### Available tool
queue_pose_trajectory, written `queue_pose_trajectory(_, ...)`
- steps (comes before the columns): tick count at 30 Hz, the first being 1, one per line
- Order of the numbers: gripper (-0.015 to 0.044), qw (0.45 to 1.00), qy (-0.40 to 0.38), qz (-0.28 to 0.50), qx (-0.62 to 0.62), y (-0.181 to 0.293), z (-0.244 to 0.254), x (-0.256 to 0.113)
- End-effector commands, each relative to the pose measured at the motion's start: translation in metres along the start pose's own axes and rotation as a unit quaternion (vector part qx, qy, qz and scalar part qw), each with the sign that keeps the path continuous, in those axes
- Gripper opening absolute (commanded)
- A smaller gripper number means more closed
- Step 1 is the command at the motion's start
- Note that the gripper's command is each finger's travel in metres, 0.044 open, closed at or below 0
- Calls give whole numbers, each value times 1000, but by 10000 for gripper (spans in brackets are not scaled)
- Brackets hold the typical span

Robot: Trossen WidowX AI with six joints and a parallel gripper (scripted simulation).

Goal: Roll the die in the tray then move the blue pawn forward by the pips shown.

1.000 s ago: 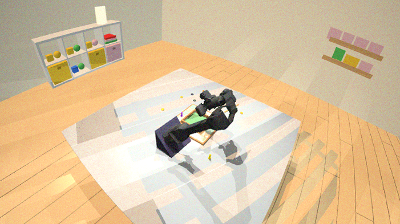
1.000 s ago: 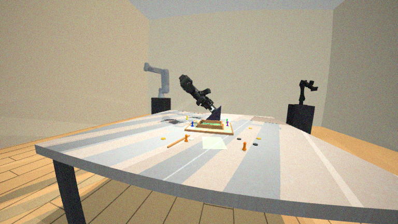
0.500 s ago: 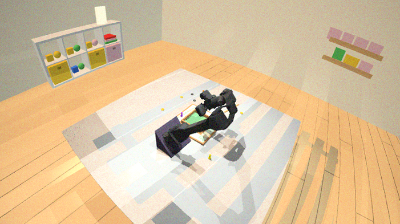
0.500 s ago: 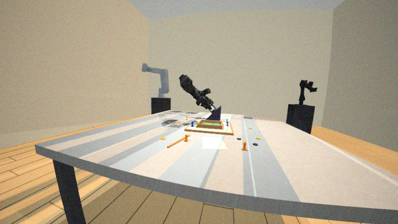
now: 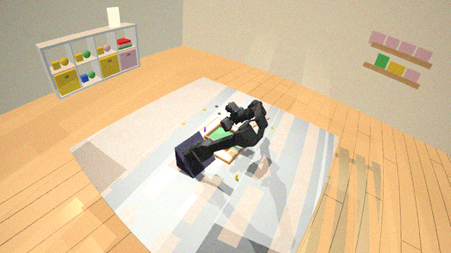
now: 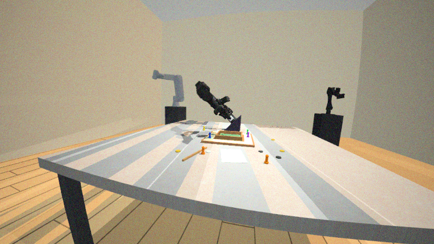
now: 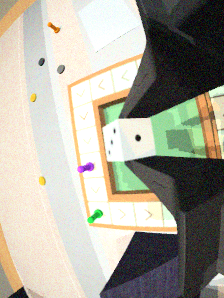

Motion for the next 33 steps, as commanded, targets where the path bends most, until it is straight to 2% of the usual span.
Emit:
queue_pose_trajectory(1, 0, 1000, 2, -3, 1, -1, 0, -2)
queue_pose_trajectory(13, 0, 1000, 0, 0, 0, 0, 0, 0)
queue_pose_trajectory(21, 210, 1000, 0, 0, 0, 0, 0, 0)
queue_pose_trajectory(25, 315, 1000, 1, -4, 1, -27, -5, -24)
queue_pose_trajectory(29, 420, 1000, 2, -4, 1, -30, -5, -26)
queue_pose_trajectory(30, 440, 1000, 2, -4, 1, -30, -5, -26)
queue_pose_trajectory(33, 440, 999, -16, 27, 8, -30, -4, -19)
Point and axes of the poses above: the point midway between the two fingers, 35 mm back from their tips, its own x axis out along the fingers, its own z axis across the jaws, y = z × x, the point moved 4 cm from there along -x, back along the fingers, and after that the axes turned 9 degrees about -x, right-handed, at the moved point
